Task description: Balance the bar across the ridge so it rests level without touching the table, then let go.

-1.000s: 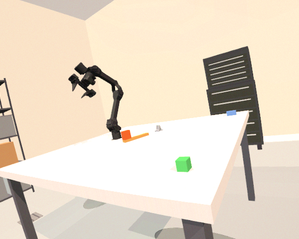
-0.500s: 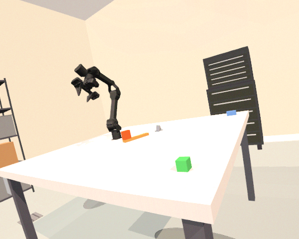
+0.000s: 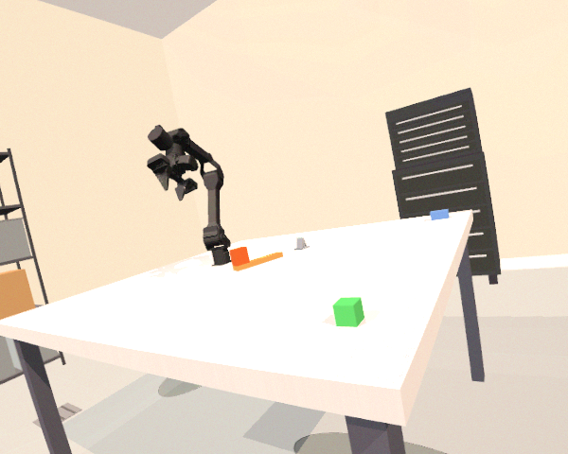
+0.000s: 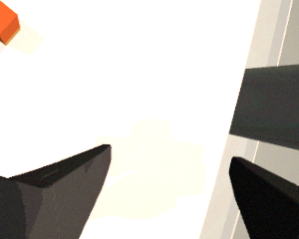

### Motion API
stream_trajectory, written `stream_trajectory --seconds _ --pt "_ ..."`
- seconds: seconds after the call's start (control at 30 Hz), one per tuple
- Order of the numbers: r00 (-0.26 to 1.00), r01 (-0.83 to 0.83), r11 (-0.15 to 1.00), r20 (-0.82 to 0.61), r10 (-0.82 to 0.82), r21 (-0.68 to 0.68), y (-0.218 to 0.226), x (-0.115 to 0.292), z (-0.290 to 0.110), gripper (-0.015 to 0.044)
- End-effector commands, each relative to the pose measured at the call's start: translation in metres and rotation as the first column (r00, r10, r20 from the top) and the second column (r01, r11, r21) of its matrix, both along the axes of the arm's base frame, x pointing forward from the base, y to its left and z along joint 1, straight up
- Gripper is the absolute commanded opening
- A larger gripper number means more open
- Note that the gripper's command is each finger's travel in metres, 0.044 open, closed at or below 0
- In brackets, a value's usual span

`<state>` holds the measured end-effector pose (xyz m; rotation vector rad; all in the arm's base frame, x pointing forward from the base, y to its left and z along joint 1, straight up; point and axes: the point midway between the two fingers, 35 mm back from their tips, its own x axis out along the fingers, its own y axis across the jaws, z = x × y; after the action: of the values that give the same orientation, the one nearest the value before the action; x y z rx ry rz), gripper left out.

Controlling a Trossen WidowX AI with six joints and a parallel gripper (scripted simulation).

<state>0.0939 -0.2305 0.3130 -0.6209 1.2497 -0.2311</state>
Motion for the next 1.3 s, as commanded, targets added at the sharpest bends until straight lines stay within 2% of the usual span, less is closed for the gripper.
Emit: stream_trajectory --seconds 0.0,0.63,1.27 --pt "0.999 -0.041 0.999 -0.017 0.042 0.032 0.004 0.011 -0.009 0.0315" --pt "0.954 -0.268 0.948 -0.091 0.286 0.169 0.037 0.065 -0.05 0.0315" --pt "0.836 -0.459 0.837 -0.174 0.52 0.297 0.086 0.105 -0.088 0.0315"
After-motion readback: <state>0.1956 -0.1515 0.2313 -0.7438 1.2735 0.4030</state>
